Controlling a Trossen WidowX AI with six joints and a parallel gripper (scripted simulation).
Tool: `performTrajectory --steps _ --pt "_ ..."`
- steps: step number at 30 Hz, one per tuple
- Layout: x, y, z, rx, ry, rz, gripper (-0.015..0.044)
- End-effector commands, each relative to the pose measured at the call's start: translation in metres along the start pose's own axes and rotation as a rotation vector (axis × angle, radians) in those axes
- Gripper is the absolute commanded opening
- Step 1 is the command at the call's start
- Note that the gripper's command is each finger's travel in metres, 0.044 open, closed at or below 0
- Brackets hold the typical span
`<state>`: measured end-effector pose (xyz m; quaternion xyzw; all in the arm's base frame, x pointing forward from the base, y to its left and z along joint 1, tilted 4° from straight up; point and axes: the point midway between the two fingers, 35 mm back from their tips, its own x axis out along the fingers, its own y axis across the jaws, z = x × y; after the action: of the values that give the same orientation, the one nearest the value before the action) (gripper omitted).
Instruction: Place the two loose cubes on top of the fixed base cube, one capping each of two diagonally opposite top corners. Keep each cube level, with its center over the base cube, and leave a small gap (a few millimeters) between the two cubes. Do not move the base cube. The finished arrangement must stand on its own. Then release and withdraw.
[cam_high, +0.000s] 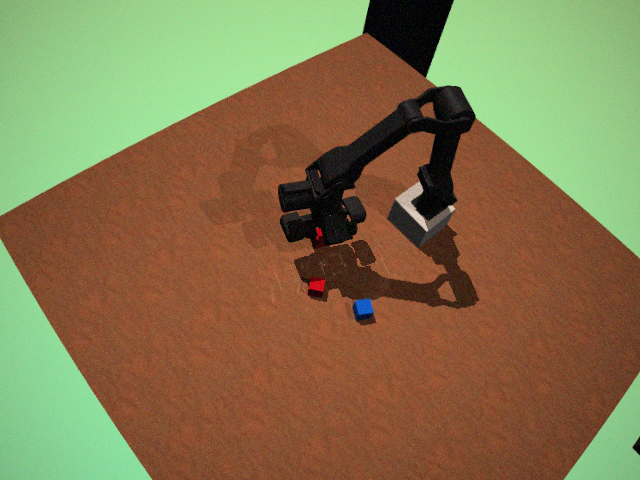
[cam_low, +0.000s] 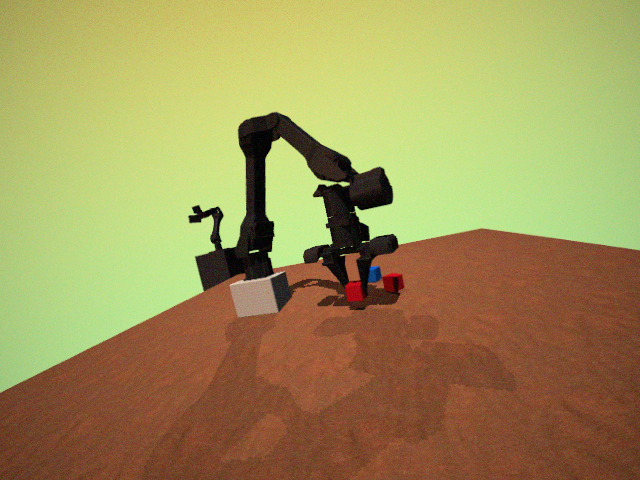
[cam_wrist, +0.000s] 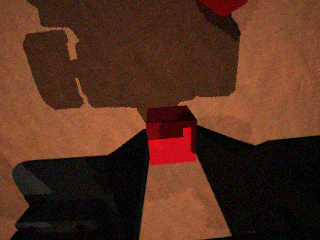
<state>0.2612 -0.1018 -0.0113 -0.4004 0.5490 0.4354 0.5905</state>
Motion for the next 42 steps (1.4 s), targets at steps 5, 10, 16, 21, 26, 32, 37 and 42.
performTrajectory --steps 5,10,16,21,26,32,37,42 --pt "-0.024 -0.003 -0.001 -0.003 0.004 -0.005 0.0105" --pt "-0.039 -0.003 -0.001 -0.003 0.004 -0.005 0.0105" --pt "-0.058 -0.002 -0.001 -0.003 0.004 -0.005 0.0105" --pt "-0.074 0.0 0.0 -0.003 0.004 -0.005 0.0105" --pt "-0.087 0.003 0.0 -0.003 0.004 -0.005 0.0105" --pt "-0.086 0.0 0.01 0.044 0.004 -0.005 0.0105" --pt "-0.083 -0.004 0.023 0.111 0.004 -0.006 0.0105" --pt "-0.08 -0.007 0.038 0.178 0.004 -0.006 0.0105"
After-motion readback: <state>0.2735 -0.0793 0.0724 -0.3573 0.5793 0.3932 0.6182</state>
